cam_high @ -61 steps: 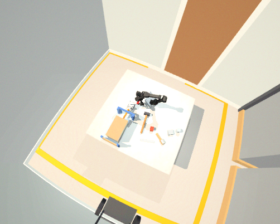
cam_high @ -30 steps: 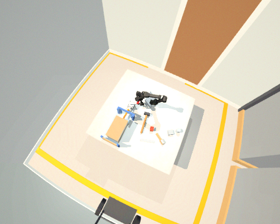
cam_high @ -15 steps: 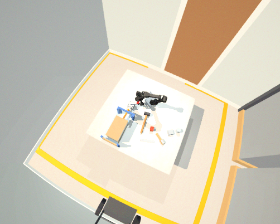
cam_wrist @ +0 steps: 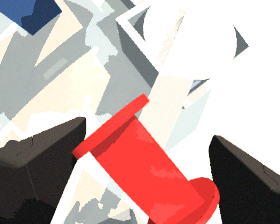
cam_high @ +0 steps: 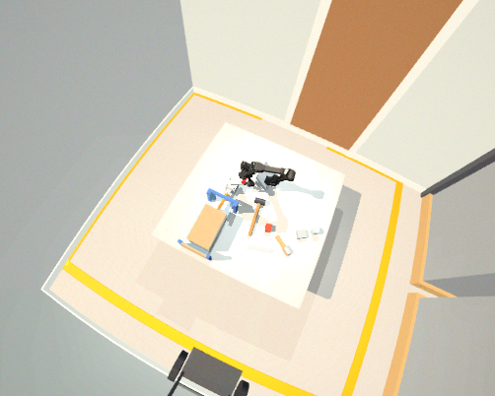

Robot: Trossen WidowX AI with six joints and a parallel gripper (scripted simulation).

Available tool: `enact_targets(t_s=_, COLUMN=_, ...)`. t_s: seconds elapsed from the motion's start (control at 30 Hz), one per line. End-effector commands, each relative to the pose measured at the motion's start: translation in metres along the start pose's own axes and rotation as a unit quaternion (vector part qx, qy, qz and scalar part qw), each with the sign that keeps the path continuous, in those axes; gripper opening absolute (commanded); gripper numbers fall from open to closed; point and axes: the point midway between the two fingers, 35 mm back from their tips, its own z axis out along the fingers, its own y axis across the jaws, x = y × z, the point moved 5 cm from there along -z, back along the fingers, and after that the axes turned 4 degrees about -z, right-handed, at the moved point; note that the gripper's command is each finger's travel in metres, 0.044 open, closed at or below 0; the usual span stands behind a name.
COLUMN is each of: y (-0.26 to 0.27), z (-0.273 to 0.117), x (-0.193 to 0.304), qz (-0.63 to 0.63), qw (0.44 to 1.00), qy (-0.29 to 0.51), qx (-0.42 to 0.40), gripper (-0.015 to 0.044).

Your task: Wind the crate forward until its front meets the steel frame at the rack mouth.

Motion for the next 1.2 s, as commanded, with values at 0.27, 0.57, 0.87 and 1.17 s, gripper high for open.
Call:
enact_targets(t_s=0.27, y=-0.0001, z=-0.0004, x=-0.0003, qz=0.0, qw=1.0, qy=0.0, qx=0.0, gripper=0.0)
enact_targets(t_s=0.57, y=-0.0001, z=-0.0004, x=-0.0003, qz=0.0, qw=1.0, qy=0.0, qx=0.0, gripper=0.0)
enact_targets(t_s=0.87, y=-0.0001, z=-0.0004, x=-0.0003, qz=0.0, qw=1.0, qy=0.0, qx=0.0, gripper=0.0)
enact_targets(t_s=1.17, y=0.0, z=0.0, x=0.0, qz=0.0, qw=1.0, qy=0.0, qx=0.0, gripper=0.0184)
